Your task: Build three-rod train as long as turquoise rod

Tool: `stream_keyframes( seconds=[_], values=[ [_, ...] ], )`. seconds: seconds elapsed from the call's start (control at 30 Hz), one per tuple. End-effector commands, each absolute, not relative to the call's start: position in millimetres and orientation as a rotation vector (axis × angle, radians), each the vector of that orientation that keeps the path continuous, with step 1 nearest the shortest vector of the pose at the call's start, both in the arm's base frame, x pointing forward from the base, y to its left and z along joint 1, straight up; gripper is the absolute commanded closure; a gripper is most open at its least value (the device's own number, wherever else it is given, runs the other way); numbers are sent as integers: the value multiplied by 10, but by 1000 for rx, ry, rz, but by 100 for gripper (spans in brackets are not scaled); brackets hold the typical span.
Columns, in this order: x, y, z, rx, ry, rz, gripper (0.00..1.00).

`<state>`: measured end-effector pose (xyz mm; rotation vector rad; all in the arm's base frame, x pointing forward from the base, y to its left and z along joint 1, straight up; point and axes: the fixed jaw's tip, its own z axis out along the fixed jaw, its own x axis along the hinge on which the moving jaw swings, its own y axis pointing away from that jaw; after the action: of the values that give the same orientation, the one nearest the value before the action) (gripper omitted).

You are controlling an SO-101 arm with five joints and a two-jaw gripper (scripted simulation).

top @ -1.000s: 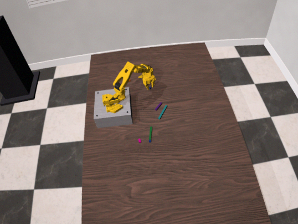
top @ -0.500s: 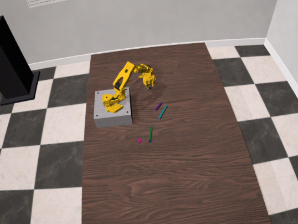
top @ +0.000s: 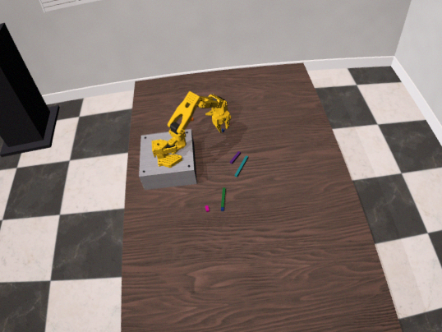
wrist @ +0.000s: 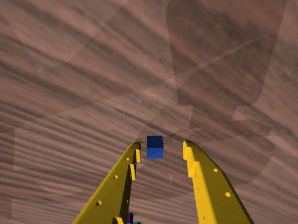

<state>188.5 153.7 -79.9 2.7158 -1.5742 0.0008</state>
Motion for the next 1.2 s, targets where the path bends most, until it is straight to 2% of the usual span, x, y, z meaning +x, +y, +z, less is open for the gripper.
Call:
stream_keyframes(
  seconds=[0.0, 0.8, 1.17],
  values=[
    [1856, 1547, -849, 2712, -1569, -5, 83],
    [1856, 1547, -849, 2712, -1569, -5, 98],
    [1856, 1547, -849, 2712, -1569, -5, 100]
  ],
)
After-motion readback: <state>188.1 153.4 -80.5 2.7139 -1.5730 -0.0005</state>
